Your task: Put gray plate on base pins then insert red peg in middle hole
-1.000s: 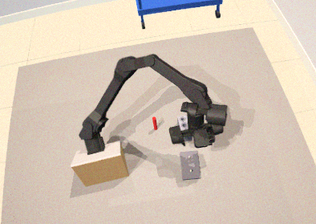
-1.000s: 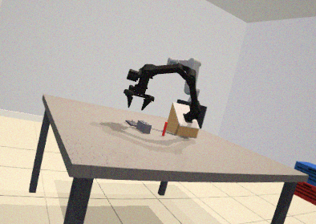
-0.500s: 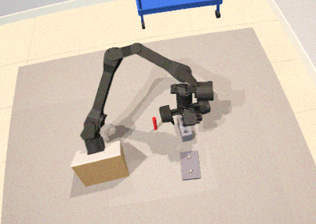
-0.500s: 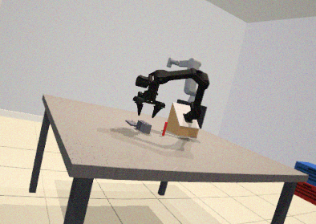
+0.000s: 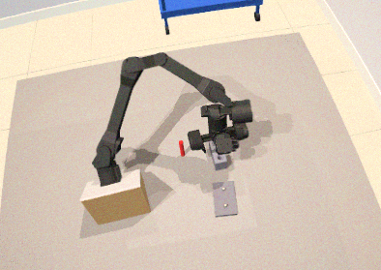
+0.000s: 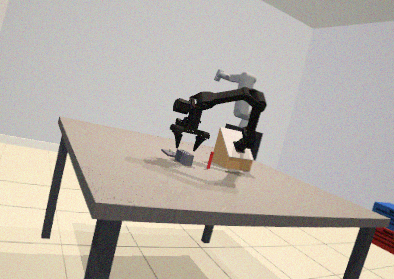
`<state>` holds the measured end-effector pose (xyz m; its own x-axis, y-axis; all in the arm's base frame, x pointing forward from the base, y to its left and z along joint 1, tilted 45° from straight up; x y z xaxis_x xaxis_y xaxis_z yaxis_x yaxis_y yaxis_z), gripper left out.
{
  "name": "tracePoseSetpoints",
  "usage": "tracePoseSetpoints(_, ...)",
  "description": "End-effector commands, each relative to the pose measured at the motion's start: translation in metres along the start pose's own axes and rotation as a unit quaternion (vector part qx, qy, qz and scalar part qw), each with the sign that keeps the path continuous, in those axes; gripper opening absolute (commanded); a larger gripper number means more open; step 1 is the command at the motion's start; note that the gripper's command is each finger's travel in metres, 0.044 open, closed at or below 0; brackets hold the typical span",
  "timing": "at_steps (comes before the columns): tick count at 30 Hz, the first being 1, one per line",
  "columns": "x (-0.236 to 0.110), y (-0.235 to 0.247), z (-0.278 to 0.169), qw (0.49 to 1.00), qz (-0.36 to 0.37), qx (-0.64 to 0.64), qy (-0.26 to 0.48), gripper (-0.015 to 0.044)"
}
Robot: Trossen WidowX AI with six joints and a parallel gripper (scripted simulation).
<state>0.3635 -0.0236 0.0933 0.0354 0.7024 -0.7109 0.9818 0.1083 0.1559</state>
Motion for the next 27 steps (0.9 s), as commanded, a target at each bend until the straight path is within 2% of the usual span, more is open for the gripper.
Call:
tracePoseSetpoints(1,0.011,-0.001,-0.001,1.000,-0.004,0.002,0.003,0.0440)
tracePoseSetpoints(27,0.052,-0.002,-0.002,1.000,-0.004,0.002,0.005,0.0440)
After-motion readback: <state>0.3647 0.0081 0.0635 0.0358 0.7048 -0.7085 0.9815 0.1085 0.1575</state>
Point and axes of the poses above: the point midway between the two fingers, 35 mm back from their tips, its own x axis out along the fingers, its own y axis across the jaws, z = x × y, the point moved 9 cm from there along -x, back along the fingers, and after that the axes turned 13 degrees about -x, right-handed, at the moved point
